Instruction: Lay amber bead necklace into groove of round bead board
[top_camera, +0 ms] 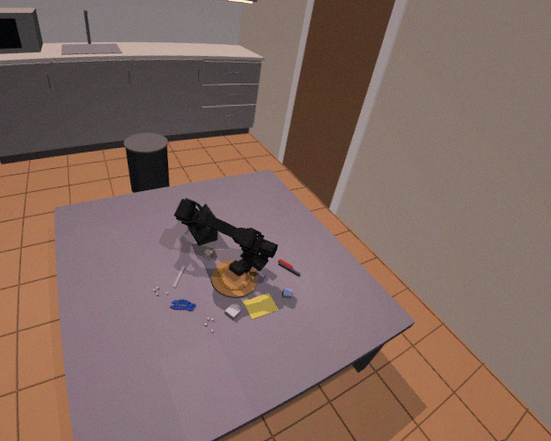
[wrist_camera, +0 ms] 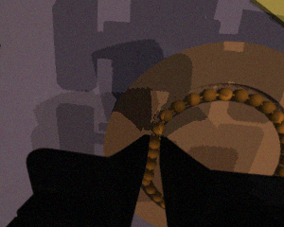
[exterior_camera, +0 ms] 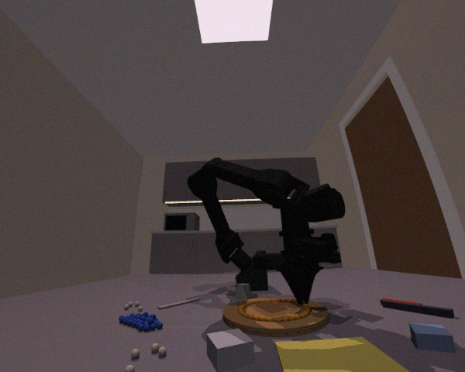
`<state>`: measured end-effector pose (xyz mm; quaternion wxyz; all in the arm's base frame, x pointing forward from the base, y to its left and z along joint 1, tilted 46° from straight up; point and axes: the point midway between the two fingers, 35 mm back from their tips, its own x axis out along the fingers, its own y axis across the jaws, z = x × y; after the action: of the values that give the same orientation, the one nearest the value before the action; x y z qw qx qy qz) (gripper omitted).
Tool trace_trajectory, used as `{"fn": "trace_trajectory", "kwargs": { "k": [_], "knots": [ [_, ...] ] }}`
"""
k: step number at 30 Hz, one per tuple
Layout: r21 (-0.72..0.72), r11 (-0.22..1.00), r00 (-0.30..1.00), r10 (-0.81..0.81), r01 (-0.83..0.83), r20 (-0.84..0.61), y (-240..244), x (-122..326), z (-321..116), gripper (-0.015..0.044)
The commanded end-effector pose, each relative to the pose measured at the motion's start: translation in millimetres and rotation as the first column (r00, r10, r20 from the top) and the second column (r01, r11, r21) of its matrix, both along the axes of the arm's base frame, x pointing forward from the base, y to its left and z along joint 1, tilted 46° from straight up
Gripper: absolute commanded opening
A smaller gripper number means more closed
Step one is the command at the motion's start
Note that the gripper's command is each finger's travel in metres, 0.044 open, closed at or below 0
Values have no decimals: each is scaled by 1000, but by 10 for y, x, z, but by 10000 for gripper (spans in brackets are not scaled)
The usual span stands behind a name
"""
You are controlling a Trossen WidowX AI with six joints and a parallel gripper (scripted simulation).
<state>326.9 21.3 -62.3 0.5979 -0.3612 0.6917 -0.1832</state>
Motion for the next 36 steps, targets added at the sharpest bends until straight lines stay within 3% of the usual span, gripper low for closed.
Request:
{"fn": "trace_trajectory", "kwargs": {
  "k": [1,17,33,36],
  "knots": [
    [0,1000,1000,-1,1,3,22,3,22,0],
    [0,1000,1000,-1,1,3,6,-11,-79,0],
    [1,1000,1000,-1,1,4,63,-9,-24,420],
    [0,1000,1000,-1,1,4,59,-7,-22,440]
  ]
}}
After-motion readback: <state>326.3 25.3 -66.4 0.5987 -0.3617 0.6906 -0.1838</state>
